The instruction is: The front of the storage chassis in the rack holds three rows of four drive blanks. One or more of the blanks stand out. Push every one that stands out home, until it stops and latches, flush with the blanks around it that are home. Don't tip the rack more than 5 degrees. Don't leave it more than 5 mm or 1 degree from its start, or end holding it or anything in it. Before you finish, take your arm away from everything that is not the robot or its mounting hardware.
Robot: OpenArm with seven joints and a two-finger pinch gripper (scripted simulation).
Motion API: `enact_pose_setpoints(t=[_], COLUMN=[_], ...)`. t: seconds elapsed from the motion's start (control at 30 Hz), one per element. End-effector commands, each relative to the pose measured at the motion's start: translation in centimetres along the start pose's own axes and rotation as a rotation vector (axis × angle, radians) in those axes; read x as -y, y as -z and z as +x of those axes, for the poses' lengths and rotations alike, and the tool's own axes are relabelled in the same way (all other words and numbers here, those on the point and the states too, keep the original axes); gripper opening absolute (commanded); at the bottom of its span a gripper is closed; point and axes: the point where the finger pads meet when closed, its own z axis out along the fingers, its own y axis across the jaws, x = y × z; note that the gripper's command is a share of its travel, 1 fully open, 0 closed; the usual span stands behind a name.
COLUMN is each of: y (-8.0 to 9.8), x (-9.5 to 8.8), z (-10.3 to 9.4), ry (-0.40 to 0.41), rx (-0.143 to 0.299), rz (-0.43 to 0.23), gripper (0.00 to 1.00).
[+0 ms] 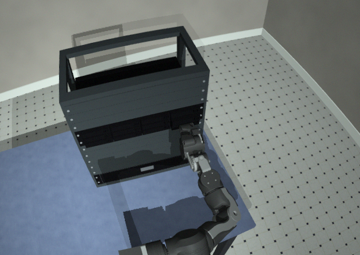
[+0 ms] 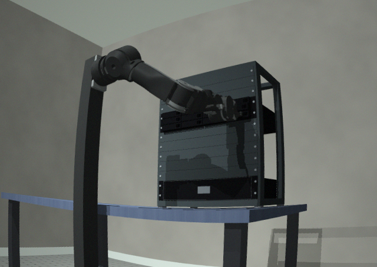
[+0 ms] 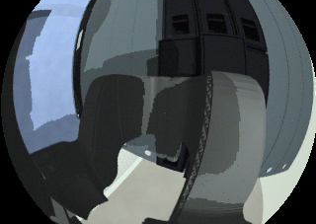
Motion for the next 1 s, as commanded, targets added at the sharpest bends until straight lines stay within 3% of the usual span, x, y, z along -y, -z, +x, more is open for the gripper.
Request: enact_pose_setpoints(t=[0.0,0.97], y=[-0.22,-0.64], x=[-0.12,-0.26], z=[0.65,0.92], ry=[0.0,0.0], rx=[-0.019,-0.021], rz=[-0.002,-0.004], gripper=[0.0,0.0])
